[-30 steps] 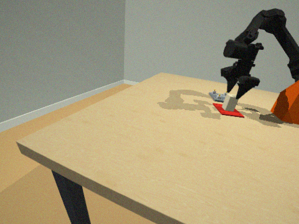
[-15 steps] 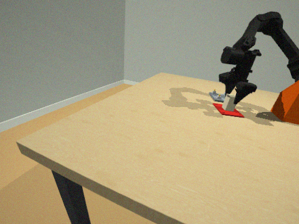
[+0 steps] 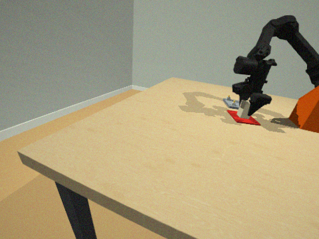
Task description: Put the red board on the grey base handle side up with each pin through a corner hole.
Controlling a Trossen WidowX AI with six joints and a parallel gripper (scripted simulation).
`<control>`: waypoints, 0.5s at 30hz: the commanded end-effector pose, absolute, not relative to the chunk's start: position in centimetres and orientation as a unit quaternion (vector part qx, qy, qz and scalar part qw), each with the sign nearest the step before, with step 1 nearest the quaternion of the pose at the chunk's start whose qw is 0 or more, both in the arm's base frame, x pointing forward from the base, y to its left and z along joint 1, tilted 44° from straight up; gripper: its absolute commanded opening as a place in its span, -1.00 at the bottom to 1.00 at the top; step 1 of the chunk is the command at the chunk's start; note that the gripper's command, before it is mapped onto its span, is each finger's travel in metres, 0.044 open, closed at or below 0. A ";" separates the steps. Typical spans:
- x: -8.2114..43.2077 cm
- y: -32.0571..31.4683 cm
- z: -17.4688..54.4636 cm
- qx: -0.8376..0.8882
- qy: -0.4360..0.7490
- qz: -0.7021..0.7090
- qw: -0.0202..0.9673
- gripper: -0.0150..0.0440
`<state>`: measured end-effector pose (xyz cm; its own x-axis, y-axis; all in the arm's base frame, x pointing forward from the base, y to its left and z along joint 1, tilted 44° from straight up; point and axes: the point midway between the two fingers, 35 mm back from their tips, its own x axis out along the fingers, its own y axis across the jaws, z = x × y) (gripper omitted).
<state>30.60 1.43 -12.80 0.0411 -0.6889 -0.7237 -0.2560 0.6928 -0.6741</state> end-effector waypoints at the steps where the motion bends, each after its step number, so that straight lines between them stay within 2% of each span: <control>1: 30.5 1.1 -13.0 -0.356 0.672 -0.171 0.627 0.73; 9: 30.5 1.1 -13.0 -0.356 0.672 -0.171 0.627 0.02; 15: 30.5 1.1 -13.0 -0.356 0.672 -0.171 0.627 -0.11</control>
